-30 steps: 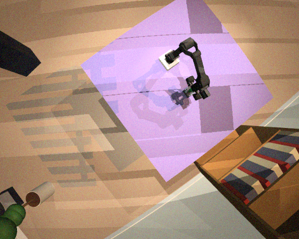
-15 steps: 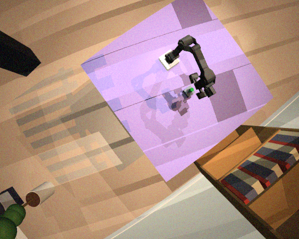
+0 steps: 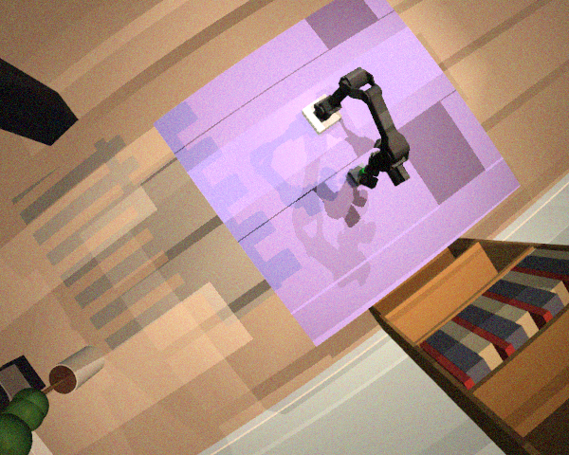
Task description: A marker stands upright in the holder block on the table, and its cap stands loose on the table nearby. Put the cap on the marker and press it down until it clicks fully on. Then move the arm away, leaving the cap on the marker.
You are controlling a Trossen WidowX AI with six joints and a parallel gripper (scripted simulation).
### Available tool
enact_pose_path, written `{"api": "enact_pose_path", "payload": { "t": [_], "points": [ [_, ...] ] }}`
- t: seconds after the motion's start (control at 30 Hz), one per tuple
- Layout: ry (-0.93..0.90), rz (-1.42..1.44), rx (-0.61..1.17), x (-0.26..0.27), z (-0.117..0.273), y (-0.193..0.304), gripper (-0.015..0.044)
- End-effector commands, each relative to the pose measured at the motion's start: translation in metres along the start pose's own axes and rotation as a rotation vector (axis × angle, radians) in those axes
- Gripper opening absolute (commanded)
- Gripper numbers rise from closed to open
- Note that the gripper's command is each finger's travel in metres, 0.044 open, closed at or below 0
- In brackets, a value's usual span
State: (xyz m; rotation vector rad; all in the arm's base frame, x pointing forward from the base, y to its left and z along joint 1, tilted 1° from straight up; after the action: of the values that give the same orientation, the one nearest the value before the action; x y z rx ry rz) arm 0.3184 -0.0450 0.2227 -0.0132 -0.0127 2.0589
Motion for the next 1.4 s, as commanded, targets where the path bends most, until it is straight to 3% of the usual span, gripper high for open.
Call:
{"api": "enact_pose_path", "payload": {
  "t": [0.0, 0.53, 1.37],
  "points": [
    [0.002, -0.524, -0.004, 0.0, -0.003, 0.0, 0.0],
    [0.002, -0.524, -0.004, 0.0, -0.005, 0.0, 0.0],
    [0.002, -0.524, -0.004, -0.001, -0.043, 0.0, 0.0]
  ]
}}
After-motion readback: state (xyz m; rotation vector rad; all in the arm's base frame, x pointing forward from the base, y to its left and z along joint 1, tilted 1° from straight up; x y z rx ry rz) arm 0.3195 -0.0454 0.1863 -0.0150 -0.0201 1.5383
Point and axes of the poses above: the point midway between the two fingers, 35 mm back from their tips, its own z axis back along the fingers, its own x axis across the jaws, y = z × x, the point moved 9 cm from there along z, back along the fingers, and after that the axes turned 2 degrees about z, right-handed, at the moved point
